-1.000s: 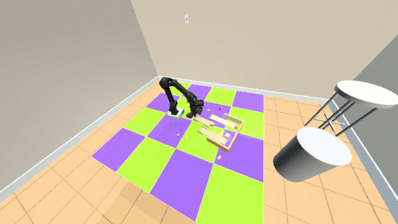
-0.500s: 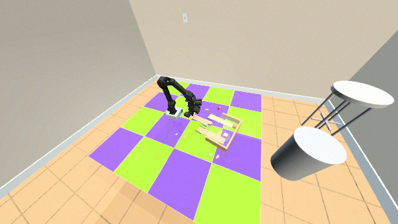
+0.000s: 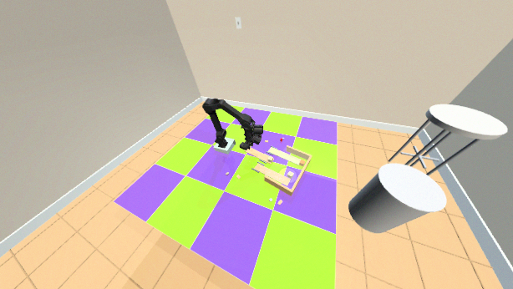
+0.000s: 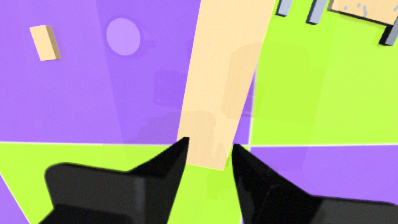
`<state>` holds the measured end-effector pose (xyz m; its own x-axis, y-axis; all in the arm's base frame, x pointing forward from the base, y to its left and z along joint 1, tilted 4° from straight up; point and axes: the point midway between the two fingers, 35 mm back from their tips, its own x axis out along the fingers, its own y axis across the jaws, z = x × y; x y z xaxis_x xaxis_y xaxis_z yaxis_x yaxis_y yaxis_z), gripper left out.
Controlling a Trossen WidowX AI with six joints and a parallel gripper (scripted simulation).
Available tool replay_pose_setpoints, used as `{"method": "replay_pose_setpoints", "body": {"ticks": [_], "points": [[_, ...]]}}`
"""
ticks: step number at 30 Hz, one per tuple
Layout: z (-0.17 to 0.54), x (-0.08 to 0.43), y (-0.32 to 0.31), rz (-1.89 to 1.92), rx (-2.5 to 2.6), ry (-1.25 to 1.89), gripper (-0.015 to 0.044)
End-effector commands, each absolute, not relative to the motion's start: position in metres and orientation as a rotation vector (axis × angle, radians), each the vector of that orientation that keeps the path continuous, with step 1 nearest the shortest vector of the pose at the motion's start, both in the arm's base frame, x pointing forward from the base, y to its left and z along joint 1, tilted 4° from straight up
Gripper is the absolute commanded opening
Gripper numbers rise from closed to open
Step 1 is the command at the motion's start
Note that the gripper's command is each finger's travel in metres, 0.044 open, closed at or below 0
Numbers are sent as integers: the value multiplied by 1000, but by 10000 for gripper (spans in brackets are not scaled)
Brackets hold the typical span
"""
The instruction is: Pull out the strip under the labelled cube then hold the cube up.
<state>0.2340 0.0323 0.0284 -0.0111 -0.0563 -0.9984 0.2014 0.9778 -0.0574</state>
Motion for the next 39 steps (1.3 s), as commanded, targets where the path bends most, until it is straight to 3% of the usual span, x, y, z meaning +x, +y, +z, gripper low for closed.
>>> {"method": "replay_pose_setpoints", "body": {"ticks": [1,8,39], "points": [[31,249,28,-196,110,1565,262],[33,271,22,-197,109,1563,440],[47,367,-3,-198,108,1555,440]]}}
